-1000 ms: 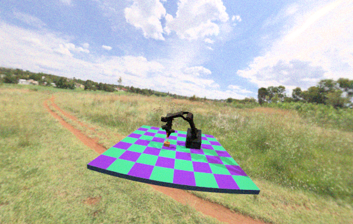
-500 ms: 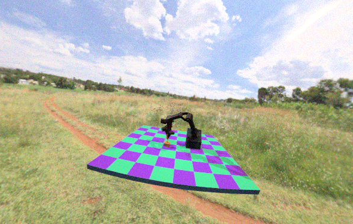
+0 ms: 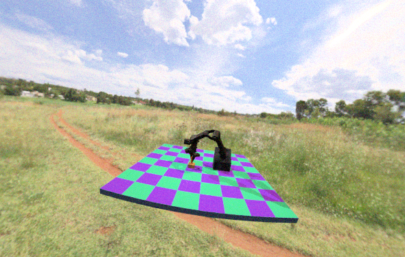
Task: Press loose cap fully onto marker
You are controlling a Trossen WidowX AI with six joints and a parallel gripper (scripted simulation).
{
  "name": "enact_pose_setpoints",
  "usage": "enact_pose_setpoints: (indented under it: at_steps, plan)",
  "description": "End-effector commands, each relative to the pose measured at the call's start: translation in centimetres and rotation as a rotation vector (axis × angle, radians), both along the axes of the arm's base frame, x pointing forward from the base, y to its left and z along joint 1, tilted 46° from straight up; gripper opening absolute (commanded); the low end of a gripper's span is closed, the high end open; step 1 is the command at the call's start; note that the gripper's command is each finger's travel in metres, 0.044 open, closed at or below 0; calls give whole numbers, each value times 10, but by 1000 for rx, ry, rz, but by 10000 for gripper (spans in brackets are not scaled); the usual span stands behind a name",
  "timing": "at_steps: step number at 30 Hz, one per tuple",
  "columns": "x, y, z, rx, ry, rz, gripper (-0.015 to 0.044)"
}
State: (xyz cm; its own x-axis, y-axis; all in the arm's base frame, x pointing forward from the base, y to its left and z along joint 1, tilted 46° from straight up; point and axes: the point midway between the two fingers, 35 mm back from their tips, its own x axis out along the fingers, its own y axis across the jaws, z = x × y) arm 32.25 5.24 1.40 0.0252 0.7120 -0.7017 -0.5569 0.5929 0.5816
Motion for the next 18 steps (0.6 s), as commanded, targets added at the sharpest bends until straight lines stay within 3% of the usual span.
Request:
enact_pose_setpoints:
  at_steps: [1, 15, 18]
  plan:
    - [-1, 3, -2, 5, 3, -3, 0]
    - [-1, 3, -2, 5, 3, -3, 0]
    - [-1, 2, -2, 2, 1, 0, 79]
